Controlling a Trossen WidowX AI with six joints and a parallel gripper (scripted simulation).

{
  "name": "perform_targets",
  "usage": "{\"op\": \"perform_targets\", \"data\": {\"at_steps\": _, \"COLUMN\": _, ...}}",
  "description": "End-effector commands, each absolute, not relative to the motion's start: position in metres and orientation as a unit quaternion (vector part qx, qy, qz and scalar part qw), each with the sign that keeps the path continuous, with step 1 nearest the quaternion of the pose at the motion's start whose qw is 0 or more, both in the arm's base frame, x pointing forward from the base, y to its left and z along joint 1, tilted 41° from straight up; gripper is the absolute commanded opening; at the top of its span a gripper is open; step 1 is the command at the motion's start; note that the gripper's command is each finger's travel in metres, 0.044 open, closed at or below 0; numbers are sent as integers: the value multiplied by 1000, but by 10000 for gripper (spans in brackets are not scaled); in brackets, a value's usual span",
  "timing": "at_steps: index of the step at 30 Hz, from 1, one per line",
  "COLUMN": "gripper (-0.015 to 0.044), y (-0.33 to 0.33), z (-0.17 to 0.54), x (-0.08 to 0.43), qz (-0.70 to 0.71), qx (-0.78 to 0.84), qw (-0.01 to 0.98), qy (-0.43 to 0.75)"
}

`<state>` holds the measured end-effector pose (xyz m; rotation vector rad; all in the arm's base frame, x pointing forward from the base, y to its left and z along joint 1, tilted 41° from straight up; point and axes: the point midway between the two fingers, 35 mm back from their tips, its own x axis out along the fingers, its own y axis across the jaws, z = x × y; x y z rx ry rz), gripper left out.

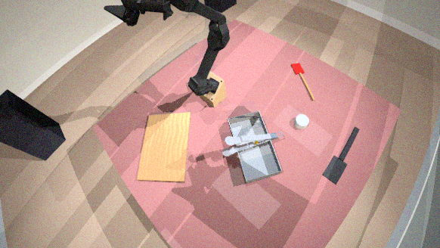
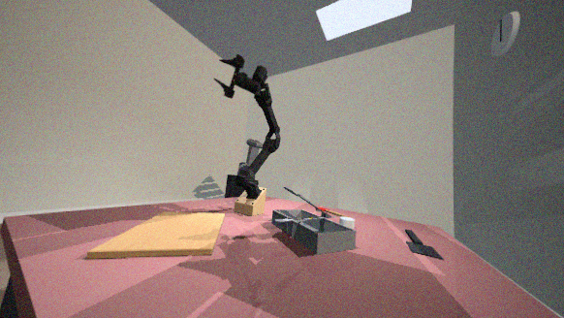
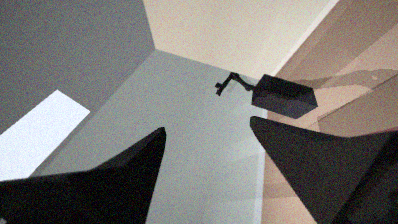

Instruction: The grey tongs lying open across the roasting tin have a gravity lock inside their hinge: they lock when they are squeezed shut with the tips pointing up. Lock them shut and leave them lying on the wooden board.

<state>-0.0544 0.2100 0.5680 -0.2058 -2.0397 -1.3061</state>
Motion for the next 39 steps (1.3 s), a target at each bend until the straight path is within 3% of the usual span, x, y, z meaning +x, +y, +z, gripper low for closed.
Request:
{"op": "perform_targets", "data": {"at_steps": 1, "gripper": 426, "y": 210, "z": 568, "x": -54, "qz": -504, "qx": -79, "qw": 348, "qy": -787}}
{"op": "perform_targets", "data": {"at_steps": 10, "gripper": 190, "y": 159, "z": 579, "x": -77, "qz": -575, "qx": -40, "qw": 374, "qy": -726}}
{"op": "perform_targets", "data": {"at_steps": 17, "gripper": 6, "y": 58, "z": 585, "x": -98, "qz": -652, "qx": 45, "qw": 439, "qy": -616}}
{"op": "perform_targets", "data": {"at_steps": 23, "gripper": -150, "y": -37, "z": 575, "x": -86, "qz": -691, "qx": 112, "qw": 518, "qy": -492}}
{"op": "perform_targets", "data": {"at_steps": 32, "gripper": -150, "y": -162, "z": 525, "x": -12, "qz": -712, "qx": 164, "qw": 638, "qy": -243}}
{"op": "perform_targets", "data": {"at_steps": 39, "gripper": -150, "y": -212, "z": 485, "x": 60, "qz": -677, "qx": 171, "qw": 709, "qy": -100}}
